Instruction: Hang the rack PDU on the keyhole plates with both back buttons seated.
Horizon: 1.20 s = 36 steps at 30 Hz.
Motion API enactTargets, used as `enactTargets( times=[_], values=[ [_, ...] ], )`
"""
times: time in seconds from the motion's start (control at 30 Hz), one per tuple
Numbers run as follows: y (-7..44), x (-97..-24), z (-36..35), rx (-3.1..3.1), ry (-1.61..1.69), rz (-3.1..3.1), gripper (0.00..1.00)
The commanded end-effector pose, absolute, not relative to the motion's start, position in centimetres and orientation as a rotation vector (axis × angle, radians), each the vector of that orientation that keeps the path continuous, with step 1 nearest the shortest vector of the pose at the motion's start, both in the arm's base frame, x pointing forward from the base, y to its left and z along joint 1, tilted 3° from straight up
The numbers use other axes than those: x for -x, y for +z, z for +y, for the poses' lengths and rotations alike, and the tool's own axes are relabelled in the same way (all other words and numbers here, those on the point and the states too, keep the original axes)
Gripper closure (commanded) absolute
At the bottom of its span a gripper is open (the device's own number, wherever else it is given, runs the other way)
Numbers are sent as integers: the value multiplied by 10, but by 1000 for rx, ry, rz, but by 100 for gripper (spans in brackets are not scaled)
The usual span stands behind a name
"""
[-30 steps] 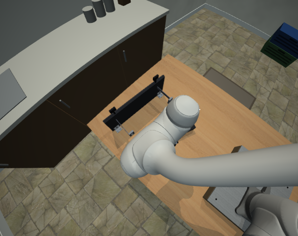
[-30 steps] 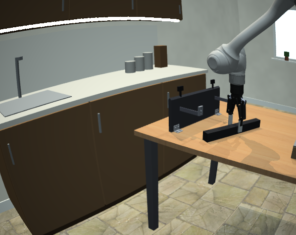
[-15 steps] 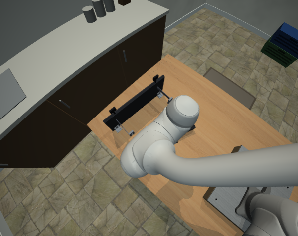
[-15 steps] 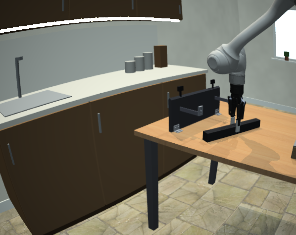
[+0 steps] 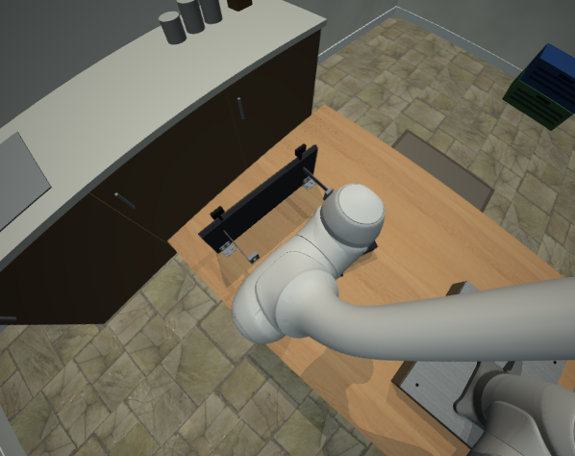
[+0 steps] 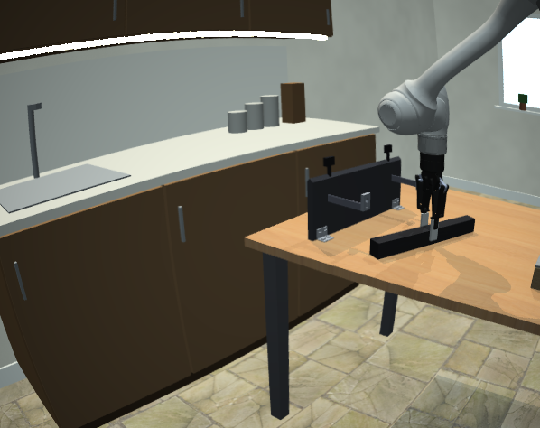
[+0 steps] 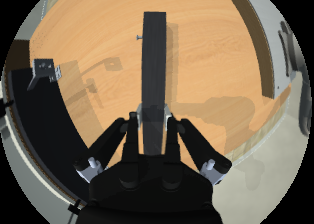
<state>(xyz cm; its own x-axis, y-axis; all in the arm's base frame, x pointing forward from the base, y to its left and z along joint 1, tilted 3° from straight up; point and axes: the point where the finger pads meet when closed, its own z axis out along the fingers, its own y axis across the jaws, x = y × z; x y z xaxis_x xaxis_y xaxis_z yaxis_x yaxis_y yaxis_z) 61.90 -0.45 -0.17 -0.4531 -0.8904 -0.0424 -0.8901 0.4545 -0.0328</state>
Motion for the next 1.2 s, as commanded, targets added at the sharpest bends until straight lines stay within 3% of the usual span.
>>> enactTargets(
  times=[0.0, 0.57, 1.17],
  values=[
    [-2, -619, -4, 1613, -9, 2633, 100],
    [6, -619, -5, 1613, -9, 2633, 100],
    [53, -616, -6, 1613, -9, 2633, 100]
  ],
)
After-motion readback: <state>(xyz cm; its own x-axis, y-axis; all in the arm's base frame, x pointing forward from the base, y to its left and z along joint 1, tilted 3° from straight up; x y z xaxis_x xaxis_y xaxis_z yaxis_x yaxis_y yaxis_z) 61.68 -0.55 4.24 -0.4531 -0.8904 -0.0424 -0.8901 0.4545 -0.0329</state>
